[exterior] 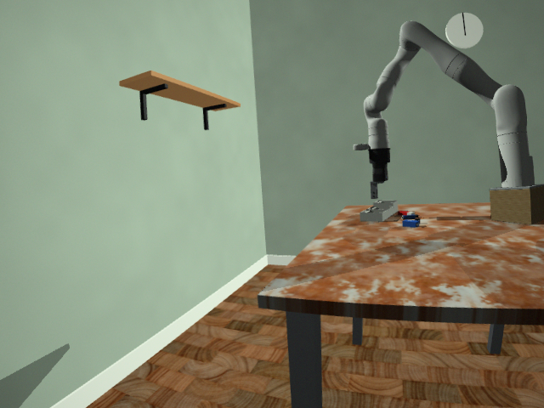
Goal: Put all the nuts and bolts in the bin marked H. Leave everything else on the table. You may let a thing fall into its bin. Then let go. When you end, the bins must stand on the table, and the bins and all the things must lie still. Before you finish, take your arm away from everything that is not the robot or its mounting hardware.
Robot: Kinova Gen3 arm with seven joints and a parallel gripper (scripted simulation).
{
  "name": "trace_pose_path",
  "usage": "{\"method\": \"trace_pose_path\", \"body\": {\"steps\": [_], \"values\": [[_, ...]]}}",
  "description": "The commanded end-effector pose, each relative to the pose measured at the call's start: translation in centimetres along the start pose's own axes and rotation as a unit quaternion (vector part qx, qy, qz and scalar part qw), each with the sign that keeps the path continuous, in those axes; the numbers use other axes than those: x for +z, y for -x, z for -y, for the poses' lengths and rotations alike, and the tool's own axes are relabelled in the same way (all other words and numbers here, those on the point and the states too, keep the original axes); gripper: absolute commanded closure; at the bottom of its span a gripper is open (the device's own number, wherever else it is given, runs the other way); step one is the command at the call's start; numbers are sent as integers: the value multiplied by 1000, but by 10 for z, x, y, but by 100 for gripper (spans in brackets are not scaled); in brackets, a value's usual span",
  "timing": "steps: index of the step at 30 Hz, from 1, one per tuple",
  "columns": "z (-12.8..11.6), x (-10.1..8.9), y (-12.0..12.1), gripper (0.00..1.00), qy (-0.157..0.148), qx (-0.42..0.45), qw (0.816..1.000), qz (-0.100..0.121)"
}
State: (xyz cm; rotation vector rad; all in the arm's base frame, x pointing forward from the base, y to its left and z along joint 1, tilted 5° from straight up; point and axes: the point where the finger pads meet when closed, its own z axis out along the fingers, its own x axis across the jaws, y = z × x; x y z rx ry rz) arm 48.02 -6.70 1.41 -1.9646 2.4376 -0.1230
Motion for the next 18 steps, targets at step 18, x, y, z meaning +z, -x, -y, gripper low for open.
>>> {"method": "trace_pose_path", "body": {"steps": [18], "values": [[1,44,2,69,-2,0,1000,-1]]}}
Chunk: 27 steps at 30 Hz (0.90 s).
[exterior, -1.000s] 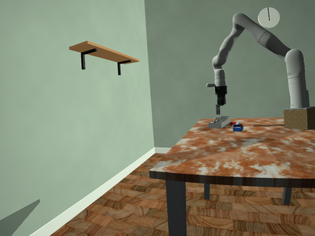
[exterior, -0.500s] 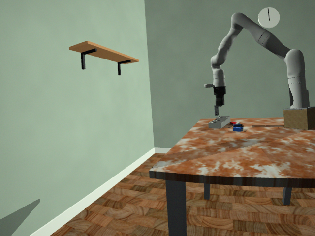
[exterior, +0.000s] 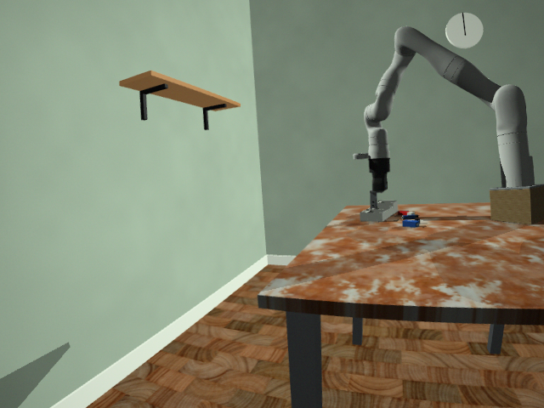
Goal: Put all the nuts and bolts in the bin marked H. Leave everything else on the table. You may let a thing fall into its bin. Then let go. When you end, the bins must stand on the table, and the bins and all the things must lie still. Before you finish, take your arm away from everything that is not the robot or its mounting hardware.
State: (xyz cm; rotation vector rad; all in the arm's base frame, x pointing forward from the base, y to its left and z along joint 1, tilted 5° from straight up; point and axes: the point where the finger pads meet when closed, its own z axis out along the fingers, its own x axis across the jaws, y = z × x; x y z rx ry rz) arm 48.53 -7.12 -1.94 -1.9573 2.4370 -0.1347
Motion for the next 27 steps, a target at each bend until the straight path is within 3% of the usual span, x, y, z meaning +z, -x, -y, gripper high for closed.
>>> {"method": "trace_pose_path", "body": {"steps": [1,9,27], "values": [[-2,12,3,69,2,-2,1000,0],[-1,26,3,69,1,-2,1000,0],[-3,25,3,69,4,-3,1000,0]]}}
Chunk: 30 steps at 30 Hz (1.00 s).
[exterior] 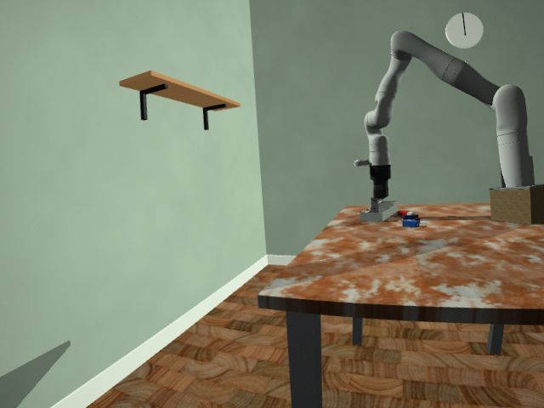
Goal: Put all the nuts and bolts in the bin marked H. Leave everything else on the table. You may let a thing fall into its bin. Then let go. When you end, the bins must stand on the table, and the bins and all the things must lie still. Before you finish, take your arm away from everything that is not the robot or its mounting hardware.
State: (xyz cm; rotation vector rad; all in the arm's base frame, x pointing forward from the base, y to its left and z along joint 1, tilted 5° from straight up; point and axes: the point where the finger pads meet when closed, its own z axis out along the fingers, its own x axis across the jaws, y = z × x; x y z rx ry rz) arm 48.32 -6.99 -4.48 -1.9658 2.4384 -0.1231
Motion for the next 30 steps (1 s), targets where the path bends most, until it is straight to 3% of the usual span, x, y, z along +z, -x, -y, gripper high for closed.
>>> {"method": "trace_pose_path", "body": {"steps": [1,30], "values": [[1,0,1,69,-1,-1,1000,0],[1,0,1,69,-1,-1,1000,0]]}}
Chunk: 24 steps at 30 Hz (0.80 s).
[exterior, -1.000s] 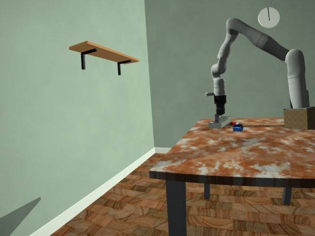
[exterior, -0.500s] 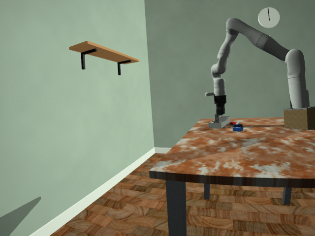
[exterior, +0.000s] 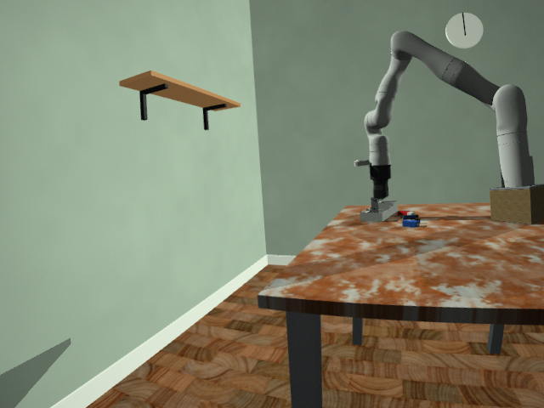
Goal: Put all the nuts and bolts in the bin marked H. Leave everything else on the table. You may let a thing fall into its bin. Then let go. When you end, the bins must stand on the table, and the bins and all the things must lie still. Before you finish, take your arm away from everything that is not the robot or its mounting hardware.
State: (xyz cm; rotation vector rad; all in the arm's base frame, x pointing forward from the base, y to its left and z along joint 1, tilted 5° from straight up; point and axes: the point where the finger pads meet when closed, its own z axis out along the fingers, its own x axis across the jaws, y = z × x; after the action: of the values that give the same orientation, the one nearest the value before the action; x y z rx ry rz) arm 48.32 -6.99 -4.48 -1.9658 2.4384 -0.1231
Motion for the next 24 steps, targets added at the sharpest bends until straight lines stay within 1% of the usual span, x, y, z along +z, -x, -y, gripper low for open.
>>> {"method": "trace_pose_path", "body": {"steps": [1,24], "values": [[1,0,1,69,-1,-1,1000,0],[-1,-28,1,69,2,-2,1000,0]]}}
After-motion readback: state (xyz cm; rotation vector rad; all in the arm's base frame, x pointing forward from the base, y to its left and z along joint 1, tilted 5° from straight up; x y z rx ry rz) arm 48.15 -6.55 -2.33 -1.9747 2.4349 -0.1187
